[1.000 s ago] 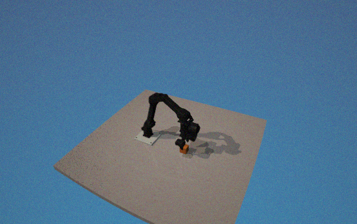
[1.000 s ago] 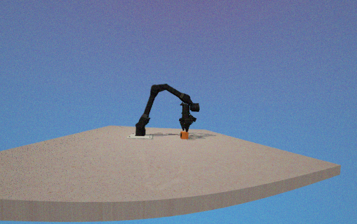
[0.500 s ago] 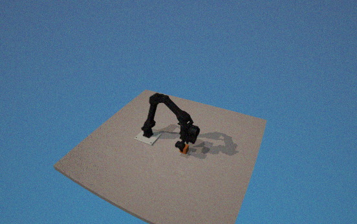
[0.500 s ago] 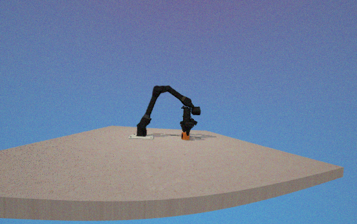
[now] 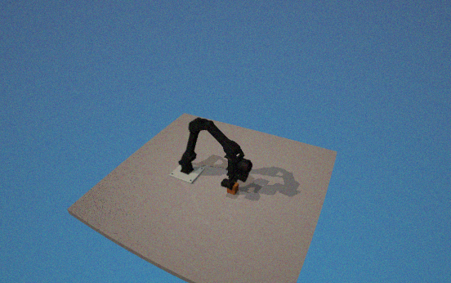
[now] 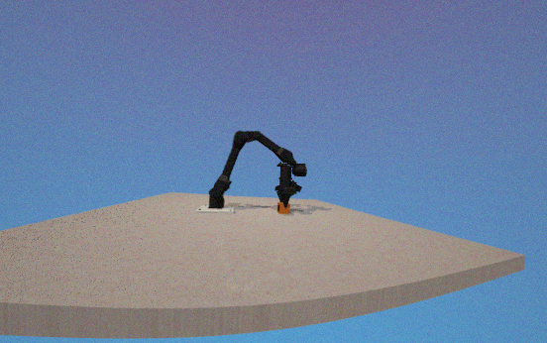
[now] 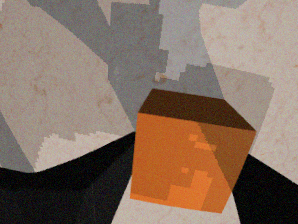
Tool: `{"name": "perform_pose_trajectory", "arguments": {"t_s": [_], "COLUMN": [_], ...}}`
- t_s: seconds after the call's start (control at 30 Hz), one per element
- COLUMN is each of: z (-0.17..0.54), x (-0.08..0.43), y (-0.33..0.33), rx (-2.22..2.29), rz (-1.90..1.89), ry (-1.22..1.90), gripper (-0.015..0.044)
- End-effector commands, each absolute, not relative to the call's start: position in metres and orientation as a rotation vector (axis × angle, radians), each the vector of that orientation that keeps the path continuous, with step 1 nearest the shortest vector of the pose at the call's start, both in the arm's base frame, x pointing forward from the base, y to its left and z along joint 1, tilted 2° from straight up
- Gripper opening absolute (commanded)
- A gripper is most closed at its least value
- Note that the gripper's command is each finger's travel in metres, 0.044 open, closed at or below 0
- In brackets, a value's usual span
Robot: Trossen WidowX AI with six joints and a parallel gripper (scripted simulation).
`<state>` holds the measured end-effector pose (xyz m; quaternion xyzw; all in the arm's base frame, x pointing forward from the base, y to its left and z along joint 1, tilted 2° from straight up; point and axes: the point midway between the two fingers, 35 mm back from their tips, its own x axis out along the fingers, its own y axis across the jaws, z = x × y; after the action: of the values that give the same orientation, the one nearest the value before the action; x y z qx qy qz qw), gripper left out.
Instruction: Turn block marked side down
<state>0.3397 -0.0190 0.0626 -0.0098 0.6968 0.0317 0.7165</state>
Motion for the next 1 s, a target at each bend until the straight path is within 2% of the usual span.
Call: {"name": "perform_pose_trajectory", "arguments": {"t_s": [0.0,0.37,0.5,0.97], "z": [0.059,0.059,0.074,0.087], "x": [0.338,0.338,0.338,0.339], "y": [-0.019,-0.019,-0.02,-0.02], "rx": [-0.019,-0.019,-0.019,-0.014], "rz": [0.067,0.067,0.067,0.066], "ry": [1.554,1.554,1.554,1.481], "gripper": [0.0177,0.0103,0.0,0.0]}}
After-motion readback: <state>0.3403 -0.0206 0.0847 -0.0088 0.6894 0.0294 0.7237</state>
